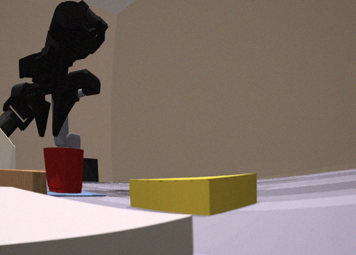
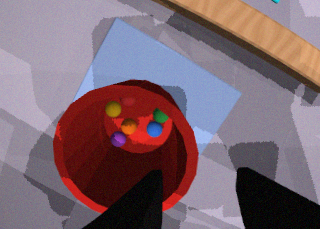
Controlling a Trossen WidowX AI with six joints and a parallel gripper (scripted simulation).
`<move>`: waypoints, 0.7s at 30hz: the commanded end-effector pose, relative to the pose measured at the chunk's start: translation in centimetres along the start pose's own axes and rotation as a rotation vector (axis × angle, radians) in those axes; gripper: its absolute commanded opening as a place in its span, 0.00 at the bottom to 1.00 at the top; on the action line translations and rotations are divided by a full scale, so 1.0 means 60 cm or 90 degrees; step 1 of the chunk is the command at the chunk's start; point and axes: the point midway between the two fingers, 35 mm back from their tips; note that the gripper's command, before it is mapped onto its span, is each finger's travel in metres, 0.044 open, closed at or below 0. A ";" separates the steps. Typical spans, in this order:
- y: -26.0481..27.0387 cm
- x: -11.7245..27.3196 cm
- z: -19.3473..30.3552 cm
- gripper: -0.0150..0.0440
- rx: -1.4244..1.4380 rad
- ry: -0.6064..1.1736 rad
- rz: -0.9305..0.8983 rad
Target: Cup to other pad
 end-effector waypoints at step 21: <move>0.005 -0.035 0.003 0.50 -0.029 0.017 -0.002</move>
Point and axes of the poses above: the point midway between the two fingers, 35 mm back from their tips, its own x axis back along the fingers, its own y axis across the jaws, z = x × y, and after that the axes turned 14 degrees about -x, right-handed
